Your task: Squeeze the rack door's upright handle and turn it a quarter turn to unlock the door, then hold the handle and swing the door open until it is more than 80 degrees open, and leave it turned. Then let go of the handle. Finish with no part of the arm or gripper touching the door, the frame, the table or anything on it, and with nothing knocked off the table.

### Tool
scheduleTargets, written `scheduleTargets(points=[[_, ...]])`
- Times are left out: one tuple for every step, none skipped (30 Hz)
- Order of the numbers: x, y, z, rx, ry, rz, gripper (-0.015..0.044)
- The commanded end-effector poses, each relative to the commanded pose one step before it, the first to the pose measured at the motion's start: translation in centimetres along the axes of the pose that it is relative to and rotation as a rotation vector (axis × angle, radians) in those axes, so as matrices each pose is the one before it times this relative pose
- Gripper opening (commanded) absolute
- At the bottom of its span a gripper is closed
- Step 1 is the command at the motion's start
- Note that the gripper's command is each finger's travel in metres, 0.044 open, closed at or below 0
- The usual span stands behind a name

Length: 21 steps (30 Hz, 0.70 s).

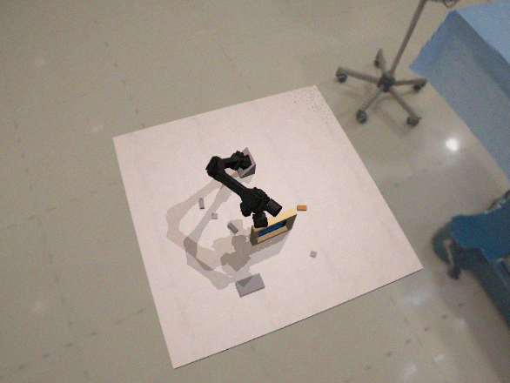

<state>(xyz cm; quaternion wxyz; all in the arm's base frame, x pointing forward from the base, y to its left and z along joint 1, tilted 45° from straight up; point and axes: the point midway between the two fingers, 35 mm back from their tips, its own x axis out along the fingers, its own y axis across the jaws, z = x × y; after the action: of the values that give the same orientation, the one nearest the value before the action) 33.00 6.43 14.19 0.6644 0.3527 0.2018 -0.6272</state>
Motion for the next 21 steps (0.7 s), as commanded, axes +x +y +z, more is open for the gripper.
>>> scheduleTargets(points=[[0.047,0.113,-0.084,0.0416,0.00344,0.00355,0.0015],[0.000,0.000,0.000,0.0000,0.00000,0.00000,0.0015],[0.000,0.000,0.000,0.0000,0.00000,0.00000,0.0015],[0.000,0.000,0.000,0.0000,0.00000,0.00000,0.0015],[0.000,0.000,0.000,0.0000,0.00000,0.00000,0.0015],[0.000,0.000,0.000,0.0000,0.00000,0.00000,0.0015],[0.000,0.000,0.000,0.0000,0.00000,0.00000,0.0015],[0.000,0.000,0.000,0.0000,0.00000,0.00000,0.0015],[0.000,0.000,0.000,0.0000,0.00000,0.00000,0.0041],[0.000,0.000,0.000,0.0000,0.00000,0.00000,0.0067],[0.000,0.000,0.000,0.0000,0.00000,0.00000,0.0093],[0.000,0.000,0.000,0.0000,0.00000,0.00000,0.0120],[0.000,0.000,0.000,0.0000,0.00000,0.00000,0.0146],[0.000,0.000,0.000,0.0000,0.00000,0.00000,0.0172],[0.000,0.000,0.000,0.0000,0.00000,0.00000,0.0198],[0.000,0.000,0.000,0.0000,0.00000,0.00000,0.0225],[0.000,0.000,0.000,0.0000,0.00000,0.00000,0.0251],[0.000,0.000,0.000,0.0000,0.00000,0.00000,0.0277],[0.000,0.000,0.000,0.0000,0.00000,0.00000,0.0287],[0.000,0.000,0.000,-0.0082,0.00000,0.00000,0.0287],[0.000,0.000,0.001,-0.0245,0.00001,-0.00001,0.0287]])
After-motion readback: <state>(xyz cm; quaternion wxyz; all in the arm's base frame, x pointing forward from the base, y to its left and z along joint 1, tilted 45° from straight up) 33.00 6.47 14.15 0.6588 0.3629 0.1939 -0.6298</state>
